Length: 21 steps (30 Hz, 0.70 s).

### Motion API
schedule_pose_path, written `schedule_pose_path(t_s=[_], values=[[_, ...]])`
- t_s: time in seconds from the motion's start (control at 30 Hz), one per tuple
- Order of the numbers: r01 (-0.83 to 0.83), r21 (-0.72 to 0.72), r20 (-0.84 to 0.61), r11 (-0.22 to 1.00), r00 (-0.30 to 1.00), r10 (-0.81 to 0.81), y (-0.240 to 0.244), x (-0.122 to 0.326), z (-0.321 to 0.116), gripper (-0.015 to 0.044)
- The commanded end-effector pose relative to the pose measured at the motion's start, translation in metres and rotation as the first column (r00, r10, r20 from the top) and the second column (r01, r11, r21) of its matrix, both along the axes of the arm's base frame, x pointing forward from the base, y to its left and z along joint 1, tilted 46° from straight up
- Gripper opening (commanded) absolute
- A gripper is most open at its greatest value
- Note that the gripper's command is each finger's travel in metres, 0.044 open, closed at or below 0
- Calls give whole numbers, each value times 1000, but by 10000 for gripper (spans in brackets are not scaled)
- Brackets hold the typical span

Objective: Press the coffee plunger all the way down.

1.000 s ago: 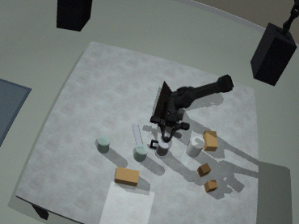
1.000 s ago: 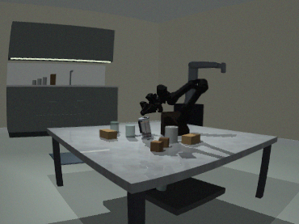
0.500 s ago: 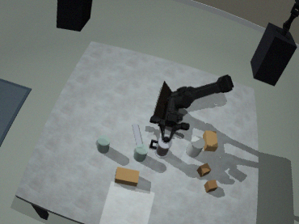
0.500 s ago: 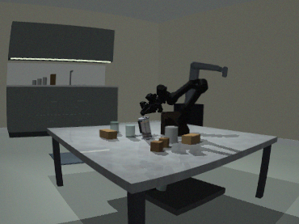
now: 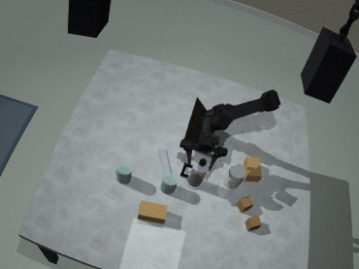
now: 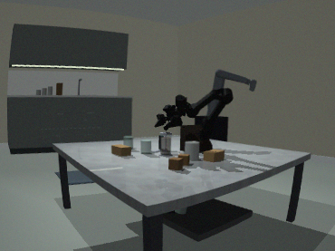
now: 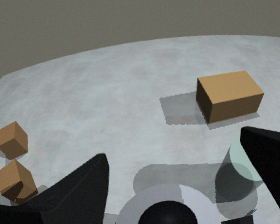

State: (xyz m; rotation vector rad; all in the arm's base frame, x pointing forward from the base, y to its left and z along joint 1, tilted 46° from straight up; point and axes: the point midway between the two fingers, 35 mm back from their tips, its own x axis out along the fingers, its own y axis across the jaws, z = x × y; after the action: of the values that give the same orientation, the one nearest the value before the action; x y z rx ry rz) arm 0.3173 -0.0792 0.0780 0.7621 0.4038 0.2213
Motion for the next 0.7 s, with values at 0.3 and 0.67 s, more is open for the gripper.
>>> schedule_pose_path(t_s=[0.3,0.67], values=[[-6,-10,-26,1000,1000,6,-33,-19,30,440],[-4,5,-19,1000,1000,4,-48,-40,59,440]])
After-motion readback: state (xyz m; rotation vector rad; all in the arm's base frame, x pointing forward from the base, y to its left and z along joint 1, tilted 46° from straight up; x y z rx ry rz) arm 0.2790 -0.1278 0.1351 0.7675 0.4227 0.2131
